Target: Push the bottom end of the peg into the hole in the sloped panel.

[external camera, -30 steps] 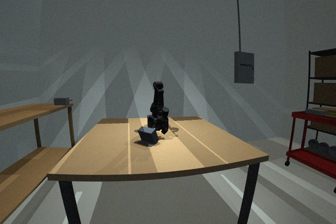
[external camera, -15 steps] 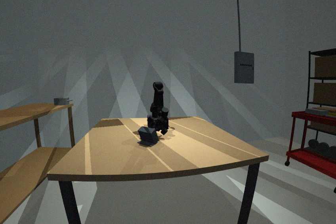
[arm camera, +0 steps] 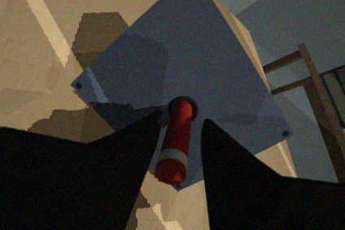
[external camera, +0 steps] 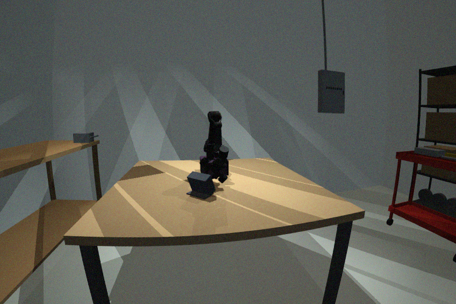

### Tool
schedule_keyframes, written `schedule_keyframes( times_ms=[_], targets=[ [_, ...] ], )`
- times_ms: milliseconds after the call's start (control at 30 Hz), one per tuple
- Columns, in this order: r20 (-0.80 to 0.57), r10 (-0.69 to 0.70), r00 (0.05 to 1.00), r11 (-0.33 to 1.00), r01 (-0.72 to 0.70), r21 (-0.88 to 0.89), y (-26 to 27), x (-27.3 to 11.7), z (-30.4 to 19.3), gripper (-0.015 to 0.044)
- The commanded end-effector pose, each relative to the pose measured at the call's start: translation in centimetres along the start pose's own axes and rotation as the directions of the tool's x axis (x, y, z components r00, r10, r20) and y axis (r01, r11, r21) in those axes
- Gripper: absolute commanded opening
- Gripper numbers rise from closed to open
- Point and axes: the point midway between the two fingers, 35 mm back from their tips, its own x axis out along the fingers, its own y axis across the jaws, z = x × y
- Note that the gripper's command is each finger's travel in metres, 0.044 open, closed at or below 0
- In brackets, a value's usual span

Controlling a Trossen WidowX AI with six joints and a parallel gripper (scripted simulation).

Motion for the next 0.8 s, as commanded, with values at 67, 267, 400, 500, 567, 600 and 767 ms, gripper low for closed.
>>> schedule_keyframes(
  times_ms=[67, 267, 400, 500, 567, 600, 767],
  targets=[
    [-0.001, -0.001, 1.000, 1.000, 0.001, 0.000, 0.0, 0.0, 0.0, 0.0289],
    [-0.002, 0.001, 1.000, 1.000, -0.001, 0.001, 0.0, -0.4, 0.0, 0.0440],
    [-0.004, 0.003, 1.000, 1.000, -0.003, 0.002, 0.2, -1.0, 0.1, 0.0440],
    [-0.006, 0.005, 1.000, 1.000, -0.005, 0.002, 0.2, -1.4, 0.1, 0.0440],
    [-0.007, 0.006, 1.000, 1.000, -0.006, 0.003, 0.3, -1.7, 0.2, 0.0440],
    [-0.008, 0.006, 1.000, 1.000, -0.006, 0.003, 0.3, -1.9, 0.2, 0.0440],
    [-0.010, 0.008, 1.000, 1.000, -0.008, 0.004, 0.5, -2.6, 0.2, 0.0440]
  ],
)
